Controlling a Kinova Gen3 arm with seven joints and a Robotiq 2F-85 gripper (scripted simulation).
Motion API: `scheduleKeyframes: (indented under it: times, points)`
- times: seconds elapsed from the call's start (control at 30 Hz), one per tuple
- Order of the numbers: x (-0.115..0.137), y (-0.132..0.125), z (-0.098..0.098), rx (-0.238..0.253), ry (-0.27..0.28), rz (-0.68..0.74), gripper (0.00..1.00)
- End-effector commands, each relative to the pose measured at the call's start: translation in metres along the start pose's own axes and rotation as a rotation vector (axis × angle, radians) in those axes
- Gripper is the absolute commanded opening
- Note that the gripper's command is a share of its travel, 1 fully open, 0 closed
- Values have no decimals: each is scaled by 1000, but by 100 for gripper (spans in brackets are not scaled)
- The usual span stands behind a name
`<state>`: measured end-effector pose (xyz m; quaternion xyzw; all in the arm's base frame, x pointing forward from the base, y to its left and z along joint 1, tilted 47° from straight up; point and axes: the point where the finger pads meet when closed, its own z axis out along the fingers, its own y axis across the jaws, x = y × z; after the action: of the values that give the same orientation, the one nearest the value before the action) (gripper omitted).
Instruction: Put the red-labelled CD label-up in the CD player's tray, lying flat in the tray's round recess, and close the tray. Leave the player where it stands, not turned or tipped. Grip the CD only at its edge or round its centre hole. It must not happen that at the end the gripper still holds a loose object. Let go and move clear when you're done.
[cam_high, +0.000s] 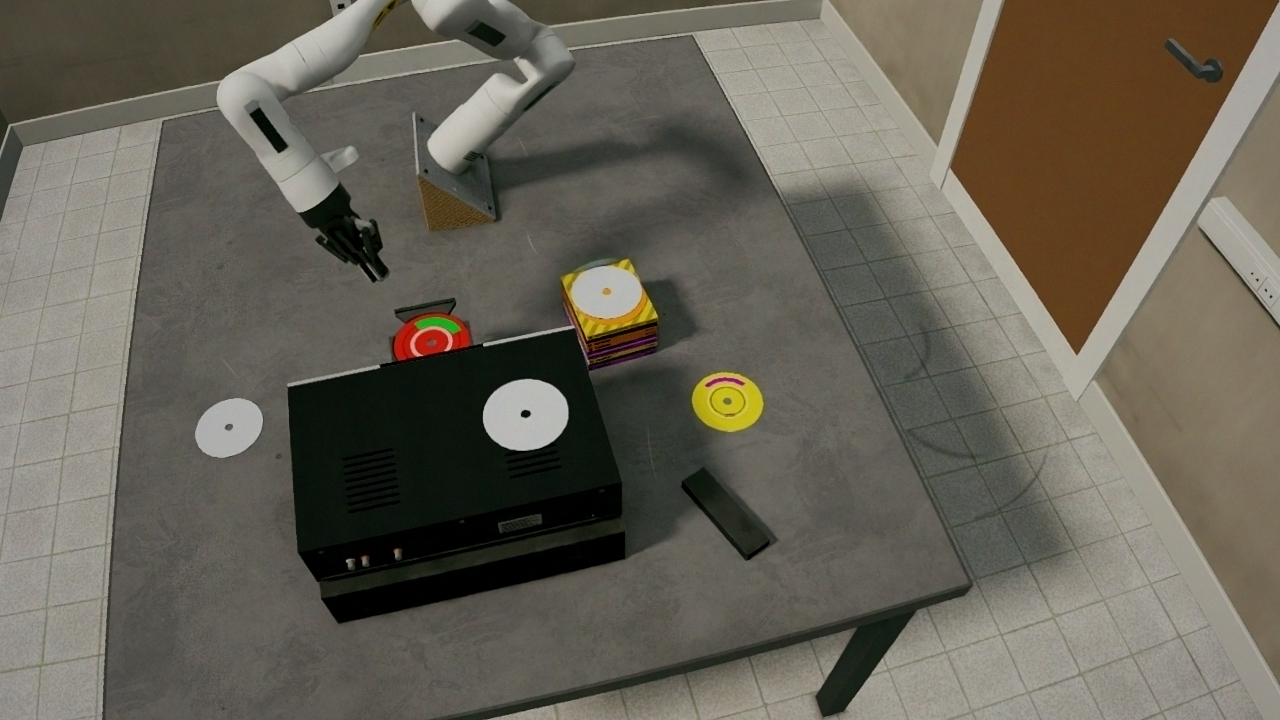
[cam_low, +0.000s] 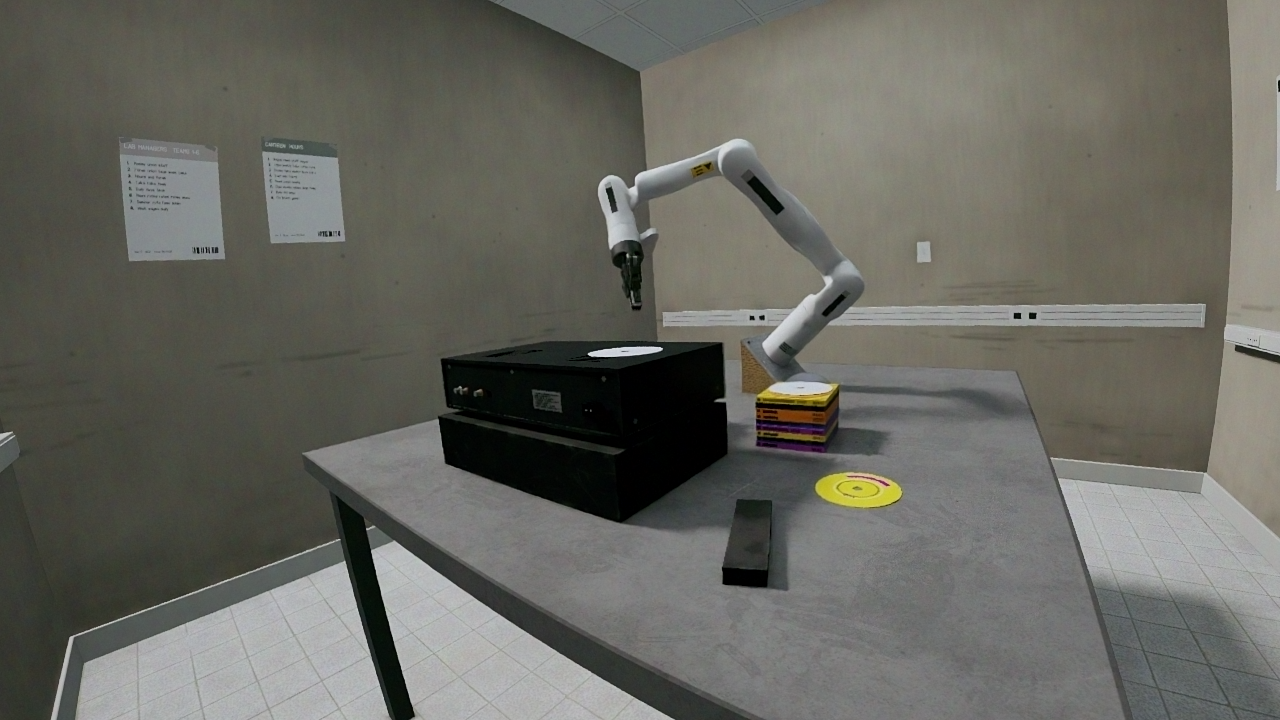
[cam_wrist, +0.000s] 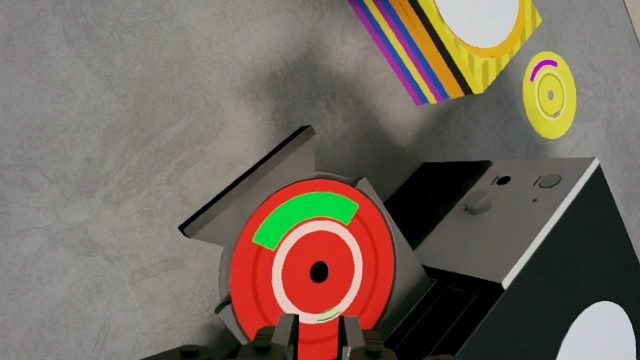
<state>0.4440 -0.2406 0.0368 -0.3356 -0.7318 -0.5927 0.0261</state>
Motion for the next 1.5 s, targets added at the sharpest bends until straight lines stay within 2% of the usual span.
scheduleKeyframes:
  times: [0.0,0.67,0.7,1.47]
  points:
    - [0,1,-1,0,-2,-1,24]
    - [0,1,-1,0,-2,-1,24]
    - [0,1,-1,0,-2,-1,10]
    - [2,0,0,-10,-9,48,10]
